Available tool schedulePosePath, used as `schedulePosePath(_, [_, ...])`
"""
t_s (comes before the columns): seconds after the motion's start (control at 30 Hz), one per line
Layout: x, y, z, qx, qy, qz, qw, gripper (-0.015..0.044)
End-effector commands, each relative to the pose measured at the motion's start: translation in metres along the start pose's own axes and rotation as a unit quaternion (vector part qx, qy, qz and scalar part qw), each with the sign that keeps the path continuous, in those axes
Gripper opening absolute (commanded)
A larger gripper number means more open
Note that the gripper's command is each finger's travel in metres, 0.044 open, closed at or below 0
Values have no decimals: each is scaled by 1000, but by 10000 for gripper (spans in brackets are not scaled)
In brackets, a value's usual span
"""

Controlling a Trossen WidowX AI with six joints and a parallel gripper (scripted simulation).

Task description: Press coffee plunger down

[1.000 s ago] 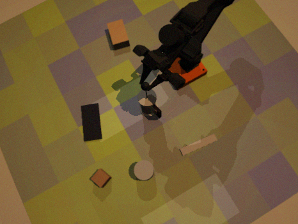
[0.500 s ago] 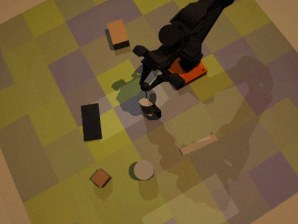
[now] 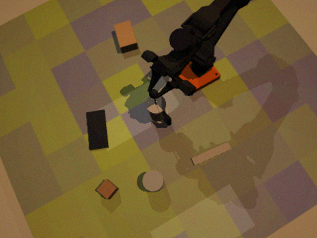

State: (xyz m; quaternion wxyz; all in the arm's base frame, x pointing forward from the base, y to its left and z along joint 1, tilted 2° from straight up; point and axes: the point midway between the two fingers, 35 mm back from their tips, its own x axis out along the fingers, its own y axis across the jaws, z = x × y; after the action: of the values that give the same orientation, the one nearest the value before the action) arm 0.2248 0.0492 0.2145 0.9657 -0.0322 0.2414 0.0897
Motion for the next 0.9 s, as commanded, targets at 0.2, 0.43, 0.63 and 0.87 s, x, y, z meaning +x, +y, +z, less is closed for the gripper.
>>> schedulePosePath(0.2, [14, 0, -28, -3, 20, 1, 1000, 115])
schedulePosePath(0.43, [20, 0, -37, -3, 20, 1, 1000, 115])
schedulePosePath(0.63, [26, 0, -46, -3, 20, 1, 1000, 115])
schedulePosePath(0.87, [33, 0, -55, -3, 20, 1, 1000, 115])
